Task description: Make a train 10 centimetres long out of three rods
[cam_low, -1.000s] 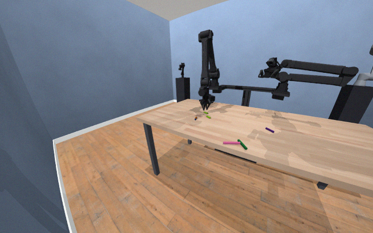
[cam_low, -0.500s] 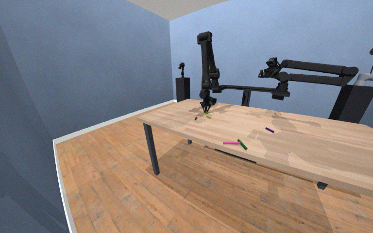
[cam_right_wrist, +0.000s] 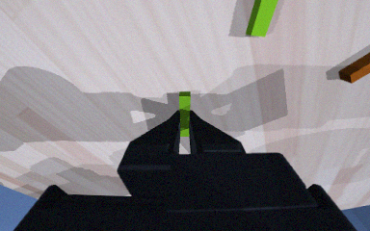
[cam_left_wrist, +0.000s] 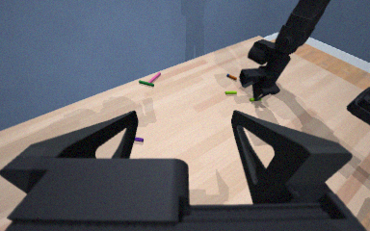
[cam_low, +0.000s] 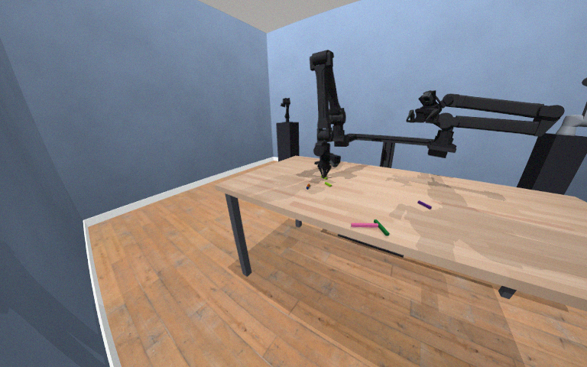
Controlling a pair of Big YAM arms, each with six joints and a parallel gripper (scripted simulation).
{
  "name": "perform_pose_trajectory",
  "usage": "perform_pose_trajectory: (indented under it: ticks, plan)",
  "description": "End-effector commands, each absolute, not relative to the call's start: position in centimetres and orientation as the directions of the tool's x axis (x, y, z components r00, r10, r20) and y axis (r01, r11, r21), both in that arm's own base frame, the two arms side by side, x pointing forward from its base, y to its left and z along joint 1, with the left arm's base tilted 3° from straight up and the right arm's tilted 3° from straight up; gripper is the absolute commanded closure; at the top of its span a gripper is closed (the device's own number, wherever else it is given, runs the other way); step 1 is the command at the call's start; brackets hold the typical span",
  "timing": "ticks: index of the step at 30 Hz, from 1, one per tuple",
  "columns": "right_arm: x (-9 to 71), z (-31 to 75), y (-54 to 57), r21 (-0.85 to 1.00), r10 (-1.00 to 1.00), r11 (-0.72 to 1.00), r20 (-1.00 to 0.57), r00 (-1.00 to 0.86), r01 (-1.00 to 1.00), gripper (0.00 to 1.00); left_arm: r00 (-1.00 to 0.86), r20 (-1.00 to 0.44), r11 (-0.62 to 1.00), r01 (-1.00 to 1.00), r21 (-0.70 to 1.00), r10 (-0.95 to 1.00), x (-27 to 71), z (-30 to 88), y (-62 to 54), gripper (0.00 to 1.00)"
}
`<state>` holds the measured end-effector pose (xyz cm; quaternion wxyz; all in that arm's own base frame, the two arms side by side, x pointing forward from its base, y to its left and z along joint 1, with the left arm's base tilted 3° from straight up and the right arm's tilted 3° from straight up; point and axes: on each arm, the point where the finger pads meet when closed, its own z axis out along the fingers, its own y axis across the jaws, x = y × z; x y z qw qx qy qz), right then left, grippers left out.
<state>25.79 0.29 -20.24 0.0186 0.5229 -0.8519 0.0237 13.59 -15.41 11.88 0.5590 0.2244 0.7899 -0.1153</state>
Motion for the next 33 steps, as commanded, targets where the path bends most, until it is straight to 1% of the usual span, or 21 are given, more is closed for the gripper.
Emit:
perform_pose_trajectory:
  ticks: [1,2,11,14,17,20,22,26,28,33]
  plan:
    - [26.3,-20.2,0.3,-0.036,-0.893,0.447,0.044,-0.448,-0.894,1.0,-0.275,-0.939,0.874,0.483,0.05,0.206,13.6,12.9,-15.6,0.0]
    - [26.3,-20.2,0.3,-0.036,-0.893,0.447,0.044,-0.448,-0.894,0.97,-0.275,-0.939,0.874,0.483,0.05,0.206,13.6,12.9,-15.6,0.0]
    - [26.5,-16.7,0.8,-0.041,-0.896,0.44,0.041,-0.442,-0.897,0.97,-0.275,-0.939,0.874,0.483,0.05,0.206,13.6,12.9,-15.6,0.0]
    - [26.2,-15.0,0.9,-0.038,-0.885,0.462,0.043,-0.463,-0.886,0.97,-0.275,-0.939,0.874,0.483,0.05,0.206,13.6,12.9,-15.6,0.0]
    - [27.8,-14.3,0.1,-0.051,-0.808,0.586,0.032,-0.588,-0.809,0.97,-0.275,-0.939,0.874,0.483,0.05,0.206,13.6,12.9,-15.6,0.0]
    - [29.7,-14.5,-0.8,-0.049,-0.68,0.731,0.032,-0.733,-0.68,0.97,-0.275,-0.939,0.874,0.483,0.05,0.206,13.6,12.9,-15.6,0.0]
    - [30.7,-15.0,-1.3,-0.045,-0.609,0.791,0.037,-0.793,-0.61,0.97,-0.275,-0.939,0.874,0.483,0.05,0.206,13.6,12.9,-15.6,0.0]
    - [32.5,-15.3,-2.1,-0.05,-0.478,0.876,0.033,-0.878,-0.479,0.97,-0.275,-0.939,0.874,0.483,0.05,0.206,13.6,12.9,-15.6,0.0]
    - [32.5,-15.3,-2.1,-0.05,-0.478,0.876,0.033,-0.878,-0.479,0.97,-0.275,-0.939,0.874,0.483,0.05,0.206,13.6,12.9,-15.6,0.0]
    - [34.9,-15.7,-3.1,-0.057,-0.317,0.947,0.024,-0.948,-0.318,0.97,-0.275,-0.939,0.874,0.483,0.05,0.206,13.6,12.9,-15.6,0.0]
